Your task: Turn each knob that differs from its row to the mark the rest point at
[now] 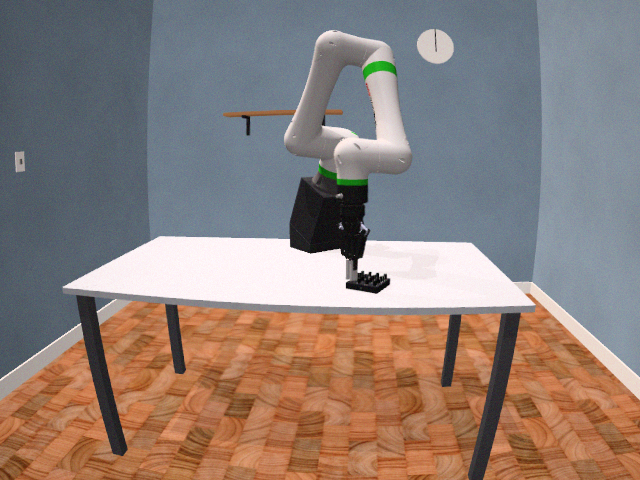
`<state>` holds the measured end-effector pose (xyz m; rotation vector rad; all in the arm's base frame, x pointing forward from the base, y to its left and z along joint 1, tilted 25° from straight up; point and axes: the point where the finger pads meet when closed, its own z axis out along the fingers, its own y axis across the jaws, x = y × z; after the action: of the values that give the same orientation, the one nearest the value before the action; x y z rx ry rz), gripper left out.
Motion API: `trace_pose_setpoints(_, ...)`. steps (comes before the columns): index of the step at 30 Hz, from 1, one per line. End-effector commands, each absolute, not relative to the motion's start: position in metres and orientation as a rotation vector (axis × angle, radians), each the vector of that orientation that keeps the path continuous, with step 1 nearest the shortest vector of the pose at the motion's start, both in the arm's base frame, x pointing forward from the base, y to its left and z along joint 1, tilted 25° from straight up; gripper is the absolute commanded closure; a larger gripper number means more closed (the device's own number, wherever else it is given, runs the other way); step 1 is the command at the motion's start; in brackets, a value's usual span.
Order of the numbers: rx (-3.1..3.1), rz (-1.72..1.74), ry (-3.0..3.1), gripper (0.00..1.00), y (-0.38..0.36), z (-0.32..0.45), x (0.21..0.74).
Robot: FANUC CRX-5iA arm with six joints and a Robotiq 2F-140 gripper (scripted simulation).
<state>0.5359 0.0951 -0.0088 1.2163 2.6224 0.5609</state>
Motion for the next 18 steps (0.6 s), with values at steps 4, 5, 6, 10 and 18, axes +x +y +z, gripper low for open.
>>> trace_pose_setpoints(4, 1.362, 0.573, 2.567, 0.95, 0.0951, -0.0086, 0.536)
trace_pose_setpoints(5, 1.396, 0.577, 2.554, 0.95, 0.0951, -0.0086, 0.536)
trace_pose_setpoints(6, 1.43, 0.581, 2.54, 0.95, 0.0951, -0.0086, 0.536)
trace_pose_setpoints(10, 1.569, 0.597, 2.478, 0.95, 0.0951, -0.0086, 0.536)
trace_pose_setpoints(18, 1.78, 0.619, 2.366, 0.95, 0.0951, -0.0086, 0.536)
